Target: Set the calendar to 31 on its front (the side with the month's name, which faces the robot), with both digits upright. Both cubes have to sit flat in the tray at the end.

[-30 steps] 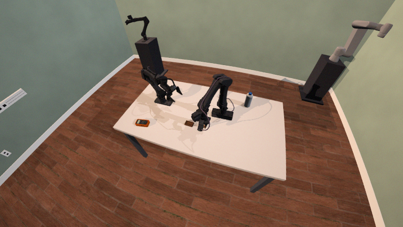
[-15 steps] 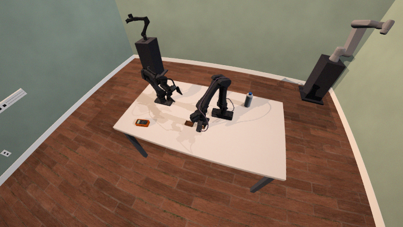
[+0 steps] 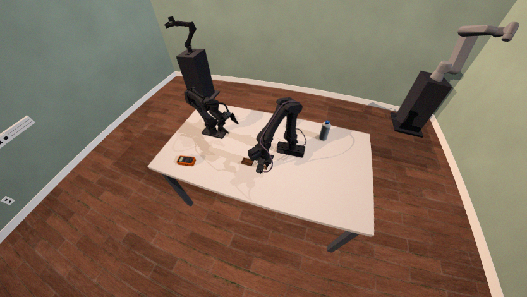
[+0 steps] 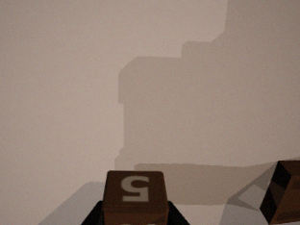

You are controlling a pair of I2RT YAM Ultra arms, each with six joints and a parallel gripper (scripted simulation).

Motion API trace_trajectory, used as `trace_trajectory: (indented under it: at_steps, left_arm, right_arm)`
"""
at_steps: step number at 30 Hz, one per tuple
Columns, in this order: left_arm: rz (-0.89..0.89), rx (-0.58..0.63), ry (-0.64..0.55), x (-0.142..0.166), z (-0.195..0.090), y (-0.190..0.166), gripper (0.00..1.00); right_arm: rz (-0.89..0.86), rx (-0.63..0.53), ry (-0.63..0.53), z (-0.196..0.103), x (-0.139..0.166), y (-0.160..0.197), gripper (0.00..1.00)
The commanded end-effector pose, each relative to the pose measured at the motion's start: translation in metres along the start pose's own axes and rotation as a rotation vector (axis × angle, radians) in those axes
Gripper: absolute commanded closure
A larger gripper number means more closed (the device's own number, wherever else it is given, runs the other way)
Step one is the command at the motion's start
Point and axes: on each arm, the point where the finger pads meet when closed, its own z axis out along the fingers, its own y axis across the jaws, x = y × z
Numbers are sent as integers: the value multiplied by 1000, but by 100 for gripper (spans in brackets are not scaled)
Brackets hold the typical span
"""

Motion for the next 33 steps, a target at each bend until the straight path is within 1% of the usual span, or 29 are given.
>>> trace_trajectory:
  at_steps: [1,18,19,20,21,22,25,33]
  left_arm:
    - [-21,10,-12,1,1,3,74]
    - [-21,7,-8,5,5,5,74]
    - [-21,7,-8,5,5,6,63]
    - [-7,3,-3,5,5,4,57]
    - [-13,12,-15,2,1,4,46]
    - [-6,11,-15,2,0,5,44]
    - [-6,23,-33,-4,-8,4,44]
    - [2,31,-48,-6,-17,3,44]
  right_arm:
    - [5,10,-54,-7,-14,-2,0]
    - [5,10,-54,-7,-14,-2,0]
    - [5,10,-54,-7,-14,-2,0]
    - [5,10,-54,-7,-14,-2,0]
    - [5,10,-54,-7,-14,-2,0]
    - [5,10,-54,-7,-14,-2,0]
    - [5,10,-54,-7,-14,-2,0]
    - [5,10,-54,-7,-14,-2,0]
